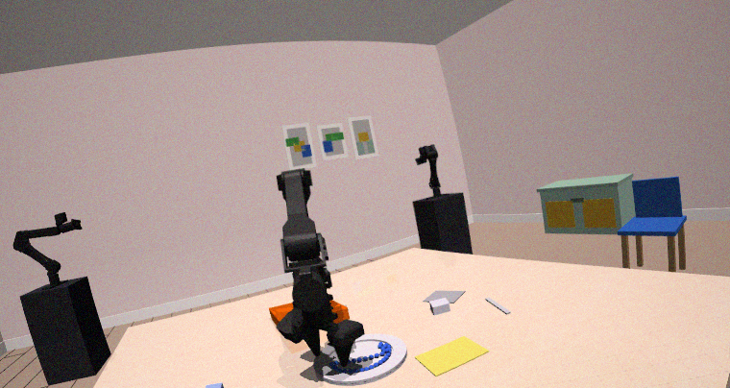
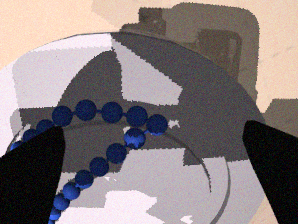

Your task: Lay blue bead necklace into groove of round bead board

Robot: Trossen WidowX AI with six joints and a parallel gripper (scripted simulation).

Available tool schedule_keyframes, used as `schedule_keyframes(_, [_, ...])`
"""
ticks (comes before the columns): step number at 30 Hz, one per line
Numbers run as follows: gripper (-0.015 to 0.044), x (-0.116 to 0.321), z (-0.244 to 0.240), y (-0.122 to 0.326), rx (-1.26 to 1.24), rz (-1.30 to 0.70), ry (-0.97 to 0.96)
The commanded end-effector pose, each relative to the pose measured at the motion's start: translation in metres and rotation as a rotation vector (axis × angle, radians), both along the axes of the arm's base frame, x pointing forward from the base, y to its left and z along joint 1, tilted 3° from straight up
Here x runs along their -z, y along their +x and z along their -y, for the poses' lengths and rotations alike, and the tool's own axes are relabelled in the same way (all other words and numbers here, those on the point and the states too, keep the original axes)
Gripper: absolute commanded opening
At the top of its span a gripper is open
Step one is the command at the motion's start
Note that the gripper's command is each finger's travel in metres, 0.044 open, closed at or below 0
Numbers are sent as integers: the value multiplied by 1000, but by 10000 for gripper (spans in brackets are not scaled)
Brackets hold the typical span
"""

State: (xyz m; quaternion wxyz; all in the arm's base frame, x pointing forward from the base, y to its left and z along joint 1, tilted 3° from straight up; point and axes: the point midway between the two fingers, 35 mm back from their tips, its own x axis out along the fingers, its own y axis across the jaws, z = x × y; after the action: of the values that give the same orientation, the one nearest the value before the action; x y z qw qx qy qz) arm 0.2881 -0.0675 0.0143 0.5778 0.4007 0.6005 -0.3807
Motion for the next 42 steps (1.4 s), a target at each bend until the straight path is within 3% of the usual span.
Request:
schedule_keyframes(1, [256, -6, -3, 3, -328, 19, 2])
schedule_keyframes(6, [125, -12, -7, 5, -834, 40, 7])
schedule_keyframes(15, [120, -24, -14, 10, -1743, 77, 14])
schedule_keyframes(23, [120, -31, -19, 12, -2261, 98, 19])
schedule_keyframes(42, [120, -30, -19, 12, -2297, 100, 19])
